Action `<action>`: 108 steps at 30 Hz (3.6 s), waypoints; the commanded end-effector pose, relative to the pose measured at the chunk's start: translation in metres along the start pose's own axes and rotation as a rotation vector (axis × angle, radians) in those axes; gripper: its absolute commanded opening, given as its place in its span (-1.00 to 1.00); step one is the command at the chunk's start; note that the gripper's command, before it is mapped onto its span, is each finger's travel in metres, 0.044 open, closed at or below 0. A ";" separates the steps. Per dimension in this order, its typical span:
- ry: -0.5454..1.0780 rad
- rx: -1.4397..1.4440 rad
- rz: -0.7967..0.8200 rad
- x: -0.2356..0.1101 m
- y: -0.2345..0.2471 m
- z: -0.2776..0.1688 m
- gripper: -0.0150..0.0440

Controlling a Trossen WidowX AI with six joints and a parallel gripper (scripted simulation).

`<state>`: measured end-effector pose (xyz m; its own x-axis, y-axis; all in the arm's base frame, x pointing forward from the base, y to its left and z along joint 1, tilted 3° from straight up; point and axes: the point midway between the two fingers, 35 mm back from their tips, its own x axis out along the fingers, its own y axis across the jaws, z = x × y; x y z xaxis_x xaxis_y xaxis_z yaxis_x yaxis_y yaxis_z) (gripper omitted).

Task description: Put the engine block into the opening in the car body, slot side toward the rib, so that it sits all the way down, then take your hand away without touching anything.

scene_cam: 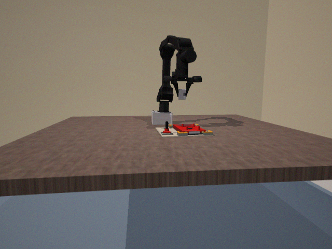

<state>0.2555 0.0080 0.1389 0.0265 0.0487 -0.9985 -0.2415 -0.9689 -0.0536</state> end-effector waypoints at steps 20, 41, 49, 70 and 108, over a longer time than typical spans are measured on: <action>-0.002 0.574 -0.003 0.017 -0.001 -0.001 -0.49; -0.003 1.201 -0.003 0.025 -0.001 -0.001 -0.49; -0.004 1.440 -0.002 0.028 -0.001 -0.001 -0.49; -0.004 2.067 -0.001 0.035 -0.001 -0.001 -0.49; -0.006 3.097 0.001 0.053 0.000 0.000 -0.49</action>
<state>0.2576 0.0102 0.0907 0.0293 0.0506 -0.9983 0.1407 0.9886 0.0542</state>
